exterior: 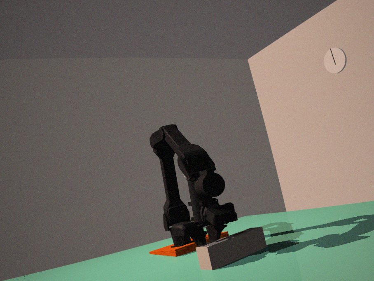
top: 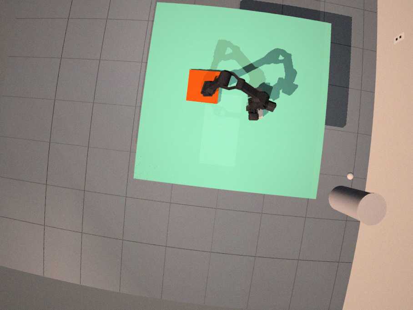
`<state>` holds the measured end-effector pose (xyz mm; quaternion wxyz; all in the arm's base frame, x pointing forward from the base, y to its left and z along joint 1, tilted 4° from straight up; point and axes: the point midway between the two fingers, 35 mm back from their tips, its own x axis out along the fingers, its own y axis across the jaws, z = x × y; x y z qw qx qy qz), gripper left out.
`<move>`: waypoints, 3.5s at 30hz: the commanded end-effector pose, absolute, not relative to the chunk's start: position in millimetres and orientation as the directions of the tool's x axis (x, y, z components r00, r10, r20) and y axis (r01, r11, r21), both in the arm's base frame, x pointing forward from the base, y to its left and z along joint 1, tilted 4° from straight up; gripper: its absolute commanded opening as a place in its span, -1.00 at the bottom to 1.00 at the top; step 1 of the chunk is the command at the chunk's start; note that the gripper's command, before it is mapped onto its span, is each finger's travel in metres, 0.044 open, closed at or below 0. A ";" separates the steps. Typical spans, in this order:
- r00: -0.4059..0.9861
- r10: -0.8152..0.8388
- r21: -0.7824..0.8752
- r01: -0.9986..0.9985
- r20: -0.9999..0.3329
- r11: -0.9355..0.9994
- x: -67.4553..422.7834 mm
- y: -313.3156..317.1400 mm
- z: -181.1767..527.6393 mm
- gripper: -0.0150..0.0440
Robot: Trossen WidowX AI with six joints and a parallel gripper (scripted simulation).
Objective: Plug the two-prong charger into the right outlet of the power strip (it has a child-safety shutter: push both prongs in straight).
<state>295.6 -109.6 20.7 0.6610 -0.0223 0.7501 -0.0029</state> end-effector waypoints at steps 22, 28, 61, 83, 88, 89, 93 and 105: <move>-0.116 -0.037 -0.034 -0.023 -0.993 0.999 307.1 -109.7 20.9 -0.49; -0.116 -0.037 -0.034 -0.023 -0.993 0.999 309.4 -109.6 20.8 -0.49; -0.148 -0.034 -0.031 -0.024 -0.988 0.999 304.1 -109.4 19.7 -0.31; -0.143 -0.035 -0.031 -0.024 -0.989 0.999 302.3 -109.4 19.8 1.00; -0.140 -0.035 -0.032 -0.024 -0.990 0.999 300.9 -109.5 19.9 1.00; -0.139 -0.035 -0.032 -0.024 -0.990 0.999 300.6 -109.5 19.9 1.00; -0.136 -0.035 -0.032 -0.024 -0.990 0.999 299.5 -109.5 20.0 1.00; -0.128 -0.036 -0.033 -0.024 -0.991 0.999 296.1 -109.6 20.1 1.00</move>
